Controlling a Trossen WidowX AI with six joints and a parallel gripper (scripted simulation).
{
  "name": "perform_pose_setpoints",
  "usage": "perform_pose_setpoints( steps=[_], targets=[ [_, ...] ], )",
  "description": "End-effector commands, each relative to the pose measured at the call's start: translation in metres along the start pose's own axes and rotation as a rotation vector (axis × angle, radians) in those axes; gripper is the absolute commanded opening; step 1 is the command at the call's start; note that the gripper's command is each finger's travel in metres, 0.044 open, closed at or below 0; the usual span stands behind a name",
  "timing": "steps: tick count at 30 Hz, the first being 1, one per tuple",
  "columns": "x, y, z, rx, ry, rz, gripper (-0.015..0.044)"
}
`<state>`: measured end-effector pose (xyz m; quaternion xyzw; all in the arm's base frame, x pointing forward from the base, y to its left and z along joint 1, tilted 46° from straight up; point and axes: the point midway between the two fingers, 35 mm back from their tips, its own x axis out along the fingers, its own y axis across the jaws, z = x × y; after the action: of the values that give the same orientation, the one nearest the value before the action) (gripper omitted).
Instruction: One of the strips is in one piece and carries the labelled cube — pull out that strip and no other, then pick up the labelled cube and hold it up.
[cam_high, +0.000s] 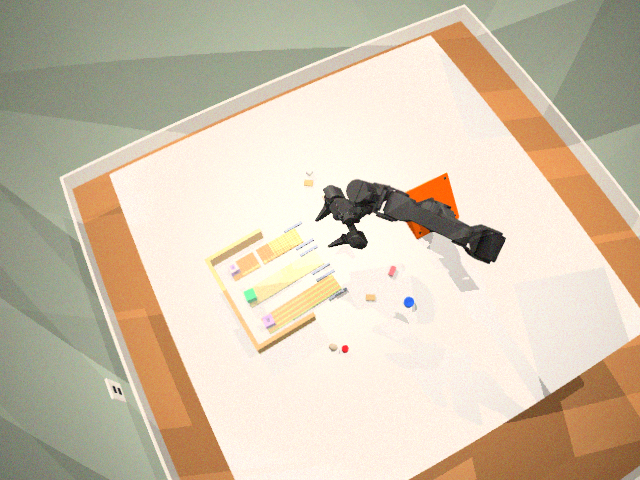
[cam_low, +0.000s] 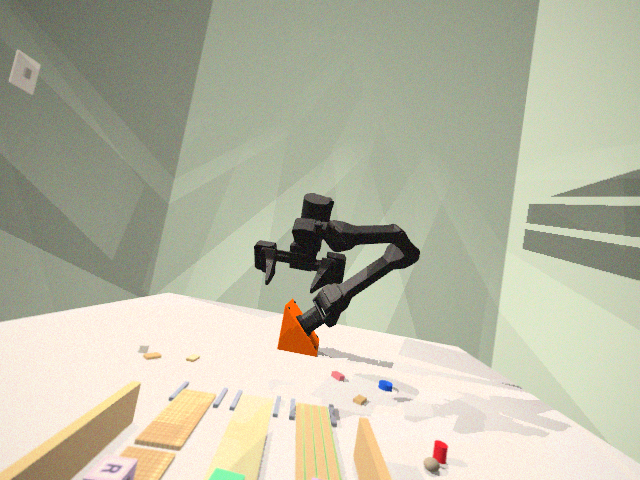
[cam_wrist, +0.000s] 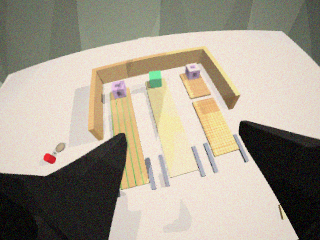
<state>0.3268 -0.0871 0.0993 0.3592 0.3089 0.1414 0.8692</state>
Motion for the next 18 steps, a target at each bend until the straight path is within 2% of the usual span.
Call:
perform_pose_setpoints(
  steps=[1,3,6,18],
  targets=[
    [-0.001,0.001,0.001,-0.011,-0.004,0.008,0.0400],
    [-0.001,0.001,0.001,-0.011,-0.004,0.008,0.0400],
    [0.011,0.004,0.001,-0.014,0.064,0.009,0.0321],
    [0.089,0.052,-0.031,-0.110,0.665,0.049,0.0006]
  ],
)
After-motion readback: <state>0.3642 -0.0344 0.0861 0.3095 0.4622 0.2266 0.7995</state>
